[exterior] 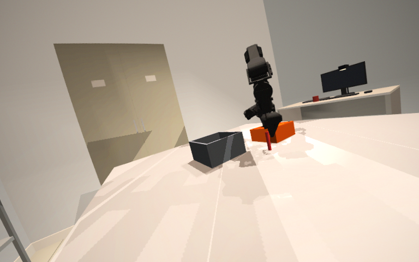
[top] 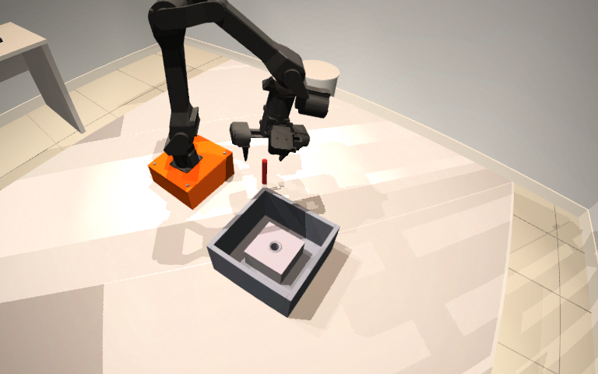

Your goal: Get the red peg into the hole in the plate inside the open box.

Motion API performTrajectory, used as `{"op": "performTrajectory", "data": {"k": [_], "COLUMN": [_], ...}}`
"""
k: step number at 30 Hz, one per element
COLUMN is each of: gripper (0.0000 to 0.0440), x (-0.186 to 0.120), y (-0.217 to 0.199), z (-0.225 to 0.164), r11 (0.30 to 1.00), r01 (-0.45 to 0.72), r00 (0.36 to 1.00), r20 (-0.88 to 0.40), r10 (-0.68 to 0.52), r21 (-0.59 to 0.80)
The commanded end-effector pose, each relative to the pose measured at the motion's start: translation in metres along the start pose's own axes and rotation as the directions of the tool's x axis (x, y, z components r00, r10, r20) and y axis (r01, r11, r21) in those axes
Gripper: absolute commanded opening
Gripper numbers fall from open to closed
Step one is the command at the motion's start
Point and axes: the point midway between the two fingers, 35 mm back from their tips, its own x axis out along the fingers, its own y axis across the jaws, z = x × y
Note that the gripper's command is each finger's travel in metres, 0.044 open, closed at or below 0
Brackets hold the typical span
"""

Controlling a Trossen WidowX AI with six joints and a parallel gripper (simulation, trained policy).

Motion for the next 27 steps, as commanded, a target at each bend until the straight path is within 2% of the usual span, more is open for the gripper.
{"op": "performTrajectory", "data": {"k": [1,7,9,23,25,27], "gripper": [0.0440,0.0436,0.0412,0.0049,0.0009,0.0000], "x": [0.012,0.034,0.040,0.069,0.069,0.063], "y": [0.001,0.005,0.005,-0.004,-0.005,-0.002], "z": [0.002,0.006,0.007,0.006,0.006,0.012], "r11": [1.000,1.000,1.000,0.997,0.996,0.997], "r01": [0.000,-0.008,-0.005,0.071,0.087,0.074], "r00": [1.000,0.998,0.998,0.996,0.995,0.994], "r20": [0.021,0.054,0.060,0.055,0.053,0.078], "r10": [0.000,0.008,0.005,-0.071,-0.086,-0.073], "r21": [0.007,0.004,0.001,-0.004,-0.008,-0.008]}}
